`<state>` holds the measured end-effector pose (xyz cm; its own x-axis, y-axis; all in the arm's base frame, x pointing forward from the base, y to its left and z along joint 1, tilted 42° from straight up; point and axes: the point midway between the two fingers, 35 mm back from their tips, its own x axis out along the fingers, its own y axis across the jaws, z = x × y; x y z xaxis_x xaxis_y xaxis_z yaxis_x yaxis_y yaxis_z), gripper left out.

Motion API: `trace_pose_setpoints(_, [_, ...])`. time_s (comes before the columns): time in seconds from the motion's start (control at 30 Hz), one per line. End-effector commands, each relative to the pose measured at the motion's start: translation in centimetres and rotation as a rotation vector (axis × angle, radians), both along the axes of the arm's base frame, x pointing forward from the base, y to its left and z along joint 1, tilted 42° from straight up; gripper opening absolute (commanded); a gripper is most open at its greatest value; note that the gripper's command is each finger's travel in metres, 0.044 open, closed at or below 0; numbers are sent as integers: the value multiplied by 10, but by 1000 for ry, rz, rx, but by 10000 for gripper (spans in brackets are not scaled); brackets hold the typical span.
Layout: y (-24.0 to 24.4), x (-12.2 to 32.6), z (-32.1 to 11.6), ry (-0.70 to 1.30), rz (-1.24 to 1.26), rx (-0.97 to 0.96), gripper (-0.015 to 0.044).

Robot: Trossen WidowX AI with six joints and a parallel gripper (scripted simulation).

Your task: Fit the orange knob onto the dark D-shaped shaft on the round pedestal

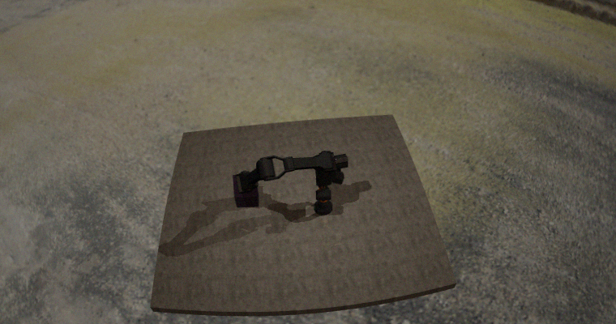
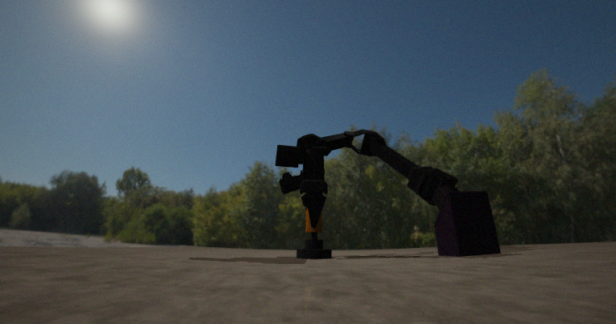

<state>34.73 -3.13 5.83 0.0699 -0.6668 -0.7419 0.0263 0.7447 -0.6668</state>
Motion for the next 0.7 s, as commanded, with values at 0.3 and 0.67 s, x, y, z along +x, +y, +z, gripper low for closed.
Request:
trace_pose_setpoints(0.3, [1,-2,5,19,22,-7,0])
trace_pose_setpoints(0.67, [0,1,2,142,158,-20,0])
